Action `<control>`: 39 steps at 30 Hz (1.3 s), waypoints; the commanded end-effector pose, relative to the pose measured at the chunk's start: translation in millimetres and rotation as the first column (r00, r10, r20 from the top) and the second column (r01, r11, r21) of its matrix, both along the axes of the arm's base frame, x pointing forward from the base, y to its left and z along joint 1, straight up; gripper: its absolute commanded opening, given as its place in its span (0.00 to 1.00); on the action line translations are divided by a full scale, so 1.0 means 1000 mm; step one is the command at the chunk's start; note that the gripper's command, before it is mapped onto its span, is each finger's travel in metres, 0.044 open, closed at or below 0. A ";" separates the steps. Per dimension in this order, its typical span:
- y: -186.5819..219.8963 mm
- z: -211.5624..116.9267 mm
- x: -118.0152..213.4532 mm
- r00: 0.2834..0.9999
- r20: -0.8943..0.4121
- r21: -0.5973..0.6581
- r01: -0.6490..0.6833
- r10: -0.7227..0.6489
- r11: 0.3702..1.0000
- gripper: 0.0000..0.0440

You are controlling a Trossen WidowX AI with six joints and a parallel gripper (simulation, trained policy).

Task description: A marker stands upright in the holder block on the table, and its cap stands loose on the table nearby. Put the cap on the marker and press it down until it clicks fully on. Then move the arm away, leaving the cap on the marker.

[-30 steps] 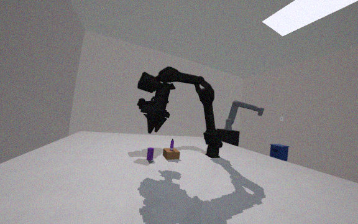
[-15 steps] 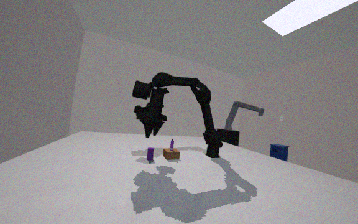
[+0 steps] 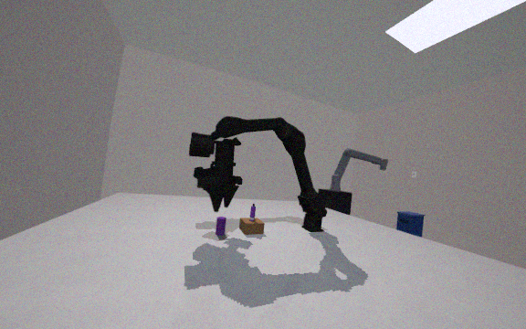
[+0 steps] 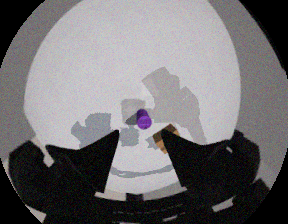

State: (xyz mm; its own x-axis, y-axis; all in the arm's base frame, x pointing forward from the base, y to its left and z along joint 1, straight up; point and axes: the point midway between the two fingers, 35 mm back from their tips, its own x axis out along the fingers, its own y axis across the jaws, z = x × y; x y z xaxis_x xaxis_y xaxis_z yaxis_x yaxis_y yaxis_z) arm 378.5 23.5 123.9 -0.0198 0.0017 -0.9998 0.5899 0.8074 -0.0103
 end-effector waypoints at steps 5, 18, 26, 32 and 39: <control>-0.005 -0.023 -0.002 0.999 -0.052 0.022 -0.012 0.013 1.000 0.69; -0.008 -0.059 -0.005 0.993 -0.099 0.037 -0.059 0.062 0.998 0.61; -0.010 -0.061 -0.006 0.992 -0.088 0.011 -0.089 0.090 0.996 0.32; -0.010 -0.043 -0.006 0.993 -0.057 -0.001 -0.102 0.102 0.995 0.13; -0.011 -0.017 -0.006 0.993 -0.013 -0.008 -0.114 0.113 0.994 0.12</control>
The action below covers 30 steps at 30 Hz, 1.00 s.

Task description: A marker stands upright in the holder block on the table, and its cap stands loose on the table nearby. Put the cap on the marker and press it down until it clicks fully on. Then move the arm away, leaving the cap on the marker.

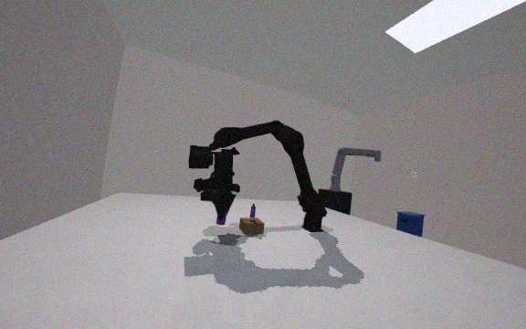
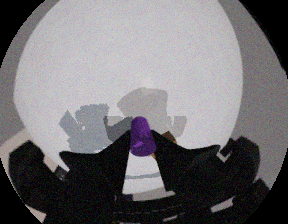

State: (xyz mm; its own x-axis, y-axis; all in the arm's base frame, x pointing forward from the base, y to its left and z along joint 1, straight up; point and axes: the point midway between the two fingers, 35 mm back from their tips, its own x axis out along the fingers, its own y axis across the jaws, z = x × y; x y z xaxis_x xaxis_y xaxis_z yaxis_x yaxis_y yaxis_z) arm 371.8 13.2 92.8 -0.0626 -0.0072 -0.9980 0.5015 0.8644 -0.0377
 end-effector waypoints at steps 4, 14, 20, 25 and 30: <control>-0.001 0.029 -0.002 0.999 0.043 0.002 -0.011 0.011 1.000 0.11; -0.001 0.058 -0.021 0.999 0.033 0.015 -0.011 0.011 1.000 0.08; -0.007 0.071 -0.040 1.000 0.005 0.017 -0.004 0.004 1.000 0.06; -0.016 0.078 -0.056 1.000 -0.022 0.018 0.013 -0.012 1.000 0.04; -0.020 0.082 -0.070 0.999 -0.043 0.023 0.023 -0.022 0.999 0.01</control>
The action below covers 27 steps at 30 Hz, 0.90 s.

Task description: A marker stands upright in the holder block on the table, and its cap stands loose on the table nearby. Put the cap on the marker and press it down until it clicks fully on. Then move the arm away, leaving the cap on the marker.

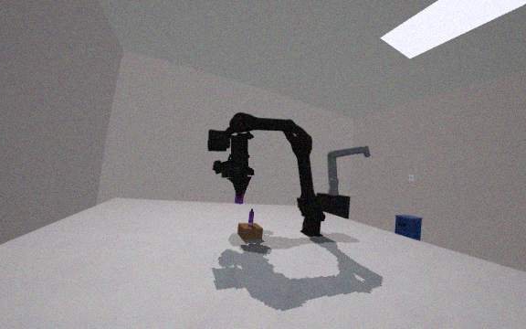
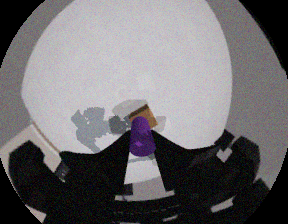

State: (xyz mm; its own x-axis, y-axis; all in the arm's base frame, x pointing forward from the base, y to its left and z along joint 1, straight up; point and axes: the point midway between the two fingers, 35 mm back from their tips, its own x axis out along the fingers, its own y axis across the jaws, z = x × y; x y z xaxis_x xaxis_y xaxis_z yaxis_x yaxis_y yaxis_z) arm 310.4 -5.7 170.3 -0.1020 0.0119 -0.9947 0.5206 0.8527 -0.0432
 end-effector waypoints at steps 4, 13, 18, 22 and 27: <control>0.001 0.005 -0.017 1.000 -0.016 0.012 -0.004 0.004 1.000 0.00; 0.005 0.005 -0.033 0.999 -0.031 0.019 -0.012 0.013 1.000 0.00; 0.006 0.003 -0.039 0.999 -0.032 0.020 -0.015 0.015 1.000 0.00; 0.006 0.002 -0.042 0.999 -0.031 0.019 -0.014 0.015 1.000 0.00; 0.005 -0.005 -0.044 0.999 -0.035 0.018 -0.011 0.012 1.000 0.00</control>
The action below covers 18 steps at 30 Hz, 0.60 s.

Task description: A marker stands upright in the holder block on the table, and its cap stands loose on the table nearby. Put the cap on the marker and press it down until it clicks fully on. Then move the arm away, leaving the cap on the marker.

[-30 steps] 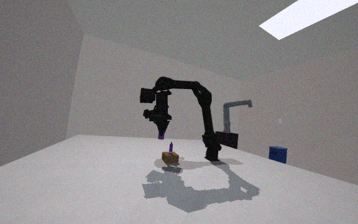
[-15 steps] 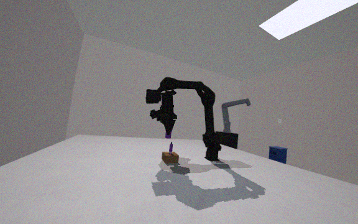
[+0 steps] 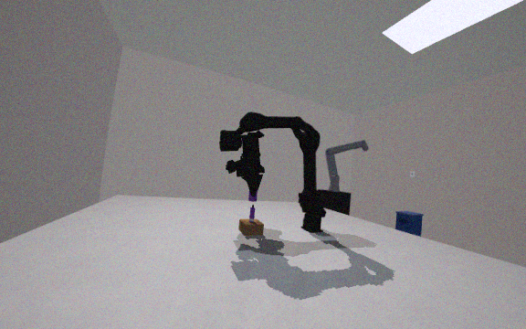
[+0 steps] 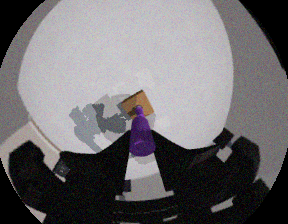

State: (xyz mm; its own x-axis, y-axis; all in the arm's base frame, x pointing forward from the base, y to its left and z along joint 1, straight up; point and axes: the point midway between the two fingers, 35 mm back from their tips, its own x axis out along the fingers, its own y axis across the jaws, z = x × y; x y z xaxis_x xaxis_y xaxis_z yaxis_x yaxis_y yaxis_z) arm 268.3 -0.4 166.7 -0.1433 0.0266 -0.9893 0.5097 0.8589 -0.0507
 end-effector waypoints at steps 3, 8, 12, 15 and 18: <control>-0.001 -0.005 -0.003 1.000 0.006 0.001 0.001 -0.001 1.000 0.00; -0.002 -0.012 -0.005 1.000 0.006 0.000 0.004 -0.004 1.000 0.00; -0.002 -0.017 -0.006 1.000 0.006 -0.001 0.005 -0.005 1.000 0.00; -0.002 -0.023 -0.007 1.000 0.000 0.002 0.002 -0.002 1.000 0.00; -0.002 -0.029 -0.008 1.000 -0.006 0.009 -0.004 0.004 1.000 0.00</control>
